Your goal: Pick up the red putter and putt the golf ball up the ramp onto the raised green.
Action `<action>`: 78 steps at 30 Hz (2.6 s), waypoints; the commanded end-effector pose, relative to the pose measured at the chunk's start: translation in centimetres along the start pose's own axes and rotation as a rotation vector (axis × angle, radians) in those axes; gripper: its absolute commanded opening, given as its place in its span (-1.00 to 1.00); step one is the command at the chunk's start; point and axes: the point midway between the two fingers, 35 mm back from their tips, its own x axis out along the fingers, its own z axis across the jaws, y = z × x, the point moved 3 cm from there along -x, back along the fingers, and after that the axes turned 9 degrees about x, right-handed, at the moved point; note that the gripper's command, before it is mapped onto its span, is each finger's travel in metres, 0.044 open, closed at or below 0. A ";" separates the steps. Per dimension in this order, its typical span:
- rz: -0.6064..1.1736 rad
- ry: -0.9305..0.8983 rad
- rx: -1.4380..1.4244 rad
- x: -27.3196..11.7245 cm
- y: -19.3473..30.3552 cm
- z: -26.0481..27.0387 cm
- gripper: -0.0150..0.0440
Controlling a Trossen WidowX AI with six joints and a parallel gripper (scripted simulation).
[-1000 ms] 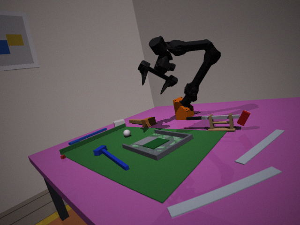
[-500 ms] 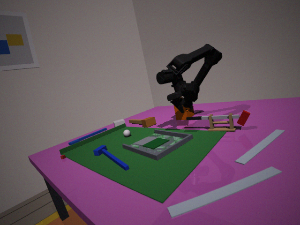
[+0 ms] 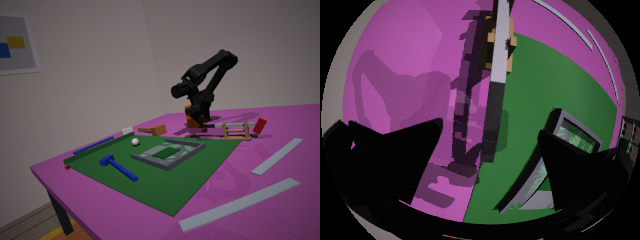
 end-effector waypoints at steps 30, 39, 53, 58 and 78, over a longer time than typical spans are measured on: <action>-0.003 0.005 -0.005 4.6 1.1 -0.2 0.73; -0.003 0.005 -0.005 4.6 1.1 -0.2 -0.07; 0.003 0.007 -0.004 3.5 0.9 -0.3 -0.49; 0.012 0.010 -0.002 1.3 0.5 -0.5 -0.49; 0.038 0.025 0.131 -5.2 1.2 -0.9 -0.49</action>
